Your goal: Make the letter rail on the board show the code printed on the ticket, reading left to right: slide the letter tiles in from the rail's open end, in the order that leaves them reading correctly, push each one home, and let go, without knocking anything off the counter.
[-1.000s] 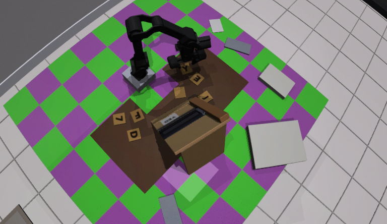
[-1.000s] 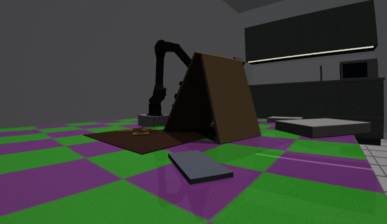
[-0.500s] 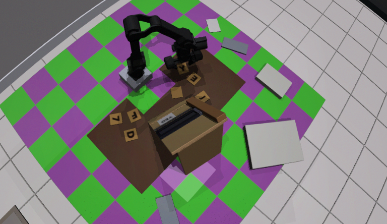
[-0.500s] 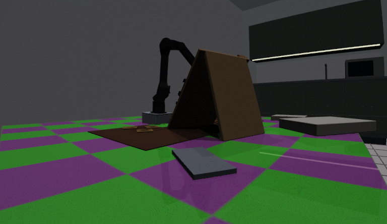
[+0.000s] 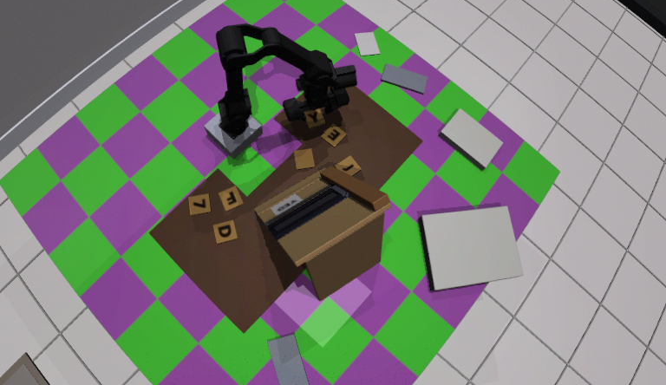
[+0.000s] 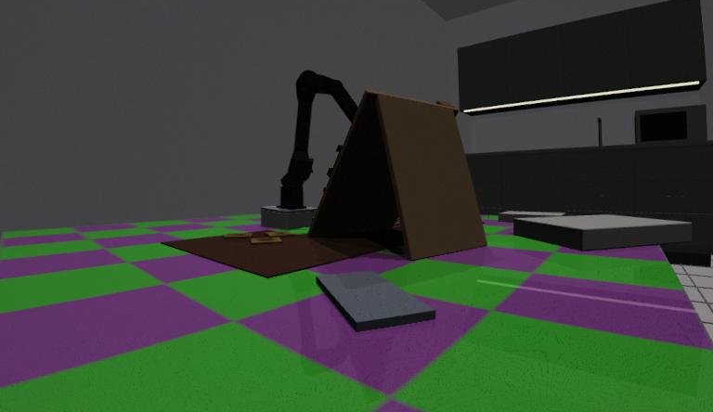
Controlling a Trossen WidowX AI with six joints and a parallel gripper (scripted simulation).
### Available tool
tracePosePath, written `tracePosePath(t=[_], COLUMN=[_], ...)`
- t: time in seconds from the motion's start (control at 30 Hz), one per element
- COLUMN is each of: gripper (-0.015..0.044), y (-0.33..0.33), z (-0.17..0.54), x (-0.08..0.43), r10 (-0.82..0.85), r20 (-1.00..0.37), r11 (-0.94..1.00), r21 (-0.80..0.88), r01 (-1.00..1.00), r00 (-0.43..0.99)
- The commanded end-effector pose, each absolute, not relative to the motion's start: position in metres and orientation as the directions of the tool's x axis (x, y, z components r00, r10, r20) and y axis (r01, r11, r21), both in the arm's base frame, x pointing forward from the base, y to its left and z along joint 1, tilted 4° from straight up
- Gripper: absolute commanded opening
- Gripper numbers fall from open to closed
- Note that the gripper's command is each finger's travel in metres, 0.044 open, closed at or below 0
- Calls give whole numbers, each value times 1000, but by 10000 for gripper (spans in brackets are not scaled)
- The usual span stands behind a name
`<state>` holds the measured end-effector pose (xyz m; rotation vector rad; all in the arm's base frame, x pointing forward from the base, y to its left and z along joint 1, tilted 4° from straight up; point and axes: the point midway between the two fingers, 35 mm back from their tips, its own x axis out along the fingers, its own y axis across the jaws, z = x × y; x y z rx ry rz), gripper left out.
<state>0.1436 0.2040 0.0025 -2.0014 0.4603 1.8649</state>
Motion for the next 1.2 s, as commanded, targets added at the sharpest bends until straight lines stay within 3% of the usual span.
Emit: tracePosePath(t=[0.0, 1.03, 1.17], gripper=[340, 340, 313], y=[201, 201, 201], z=[-6, -6, -6], x=[143, 143, 143], r10=[1, 1, 1], r20=[-997, -997, -997], r11=[-881, -881, -881], r21=[-35, -35, -35], r01=[-472, -472, -472], r00=[71, 71, 71])
